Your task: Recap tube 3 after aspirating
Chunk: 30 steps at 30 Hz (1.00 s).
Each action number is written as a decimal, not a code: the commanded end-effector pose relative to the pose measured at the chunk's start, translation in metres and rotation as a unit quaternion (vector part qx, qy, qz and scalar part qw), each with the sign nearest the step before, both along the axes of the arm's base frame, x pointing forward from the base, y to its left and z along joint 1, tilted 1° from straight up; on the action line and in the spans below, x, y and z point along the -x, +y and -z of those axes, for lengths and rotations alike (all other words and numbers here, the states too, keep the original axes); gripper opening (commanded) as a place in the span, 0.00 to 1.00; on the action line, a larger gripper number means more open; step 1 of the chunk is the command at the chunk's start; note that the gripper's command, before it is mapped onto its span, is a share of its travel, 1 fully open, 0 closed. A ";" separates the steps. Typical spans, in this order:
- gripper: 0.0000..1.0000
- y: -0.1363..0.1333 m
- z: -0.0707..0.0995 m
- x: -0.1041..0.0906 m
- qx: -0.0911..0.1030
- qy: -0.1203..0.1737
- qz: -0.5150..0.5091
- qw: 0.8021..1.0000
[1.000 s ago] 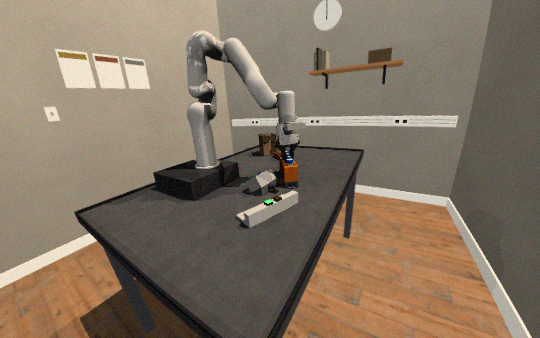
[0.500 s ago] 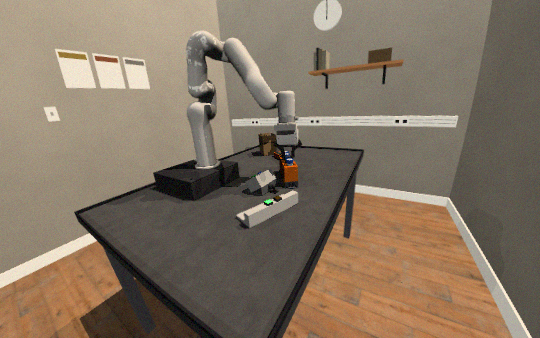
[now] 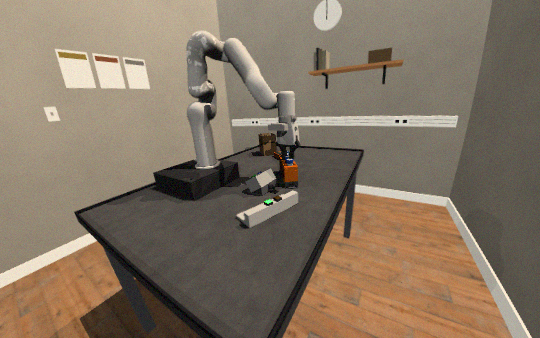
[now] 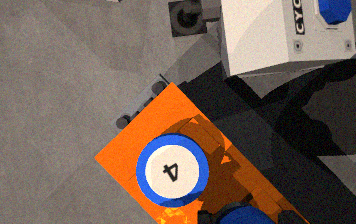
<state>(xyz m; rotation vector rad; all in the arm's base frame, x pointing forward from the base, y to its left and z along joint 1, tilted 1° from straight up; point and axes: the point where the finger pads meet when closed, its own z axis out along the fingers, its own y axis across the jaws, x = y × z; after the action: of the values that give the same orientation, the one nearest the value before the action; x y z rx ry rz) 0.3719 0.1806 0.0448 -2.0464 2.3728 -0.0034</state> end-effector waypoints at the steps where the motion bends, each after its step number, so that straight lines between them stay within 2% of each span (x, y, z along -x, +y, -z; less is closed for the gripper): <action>1: 0.46 0.001 -0.001 -0.001 0.001 -0.002 0.009 1.000; 13: 0.46 0.001 -0.001 -0.001 0.001 -0.002 0.009 1.000; 17: 0.46 0.001 -0.001 -0.001 0.003 -0.003 -0.143 0.990; 20: 0.46 0.001 -0.001 -0.001 0.003 -0.003 -0.160 0.987; 22: 0.46 0.001 -0.001 -0.001 0.004 -0.003 -0.249 0.969; 25: 0.46 0.001 -0.001 -0.001 0.005 -0.003 -0.311 0.950; 30: 0.46 0.001 -0.001 -0.001 0.006 -0.003 -0.431 0.902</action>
<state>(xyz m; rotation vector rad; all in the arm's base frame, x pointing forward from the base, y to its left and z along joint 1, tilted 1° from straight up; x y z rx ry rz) 0.3718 0.1806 0.0449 -2.7105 1.5765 -0.0063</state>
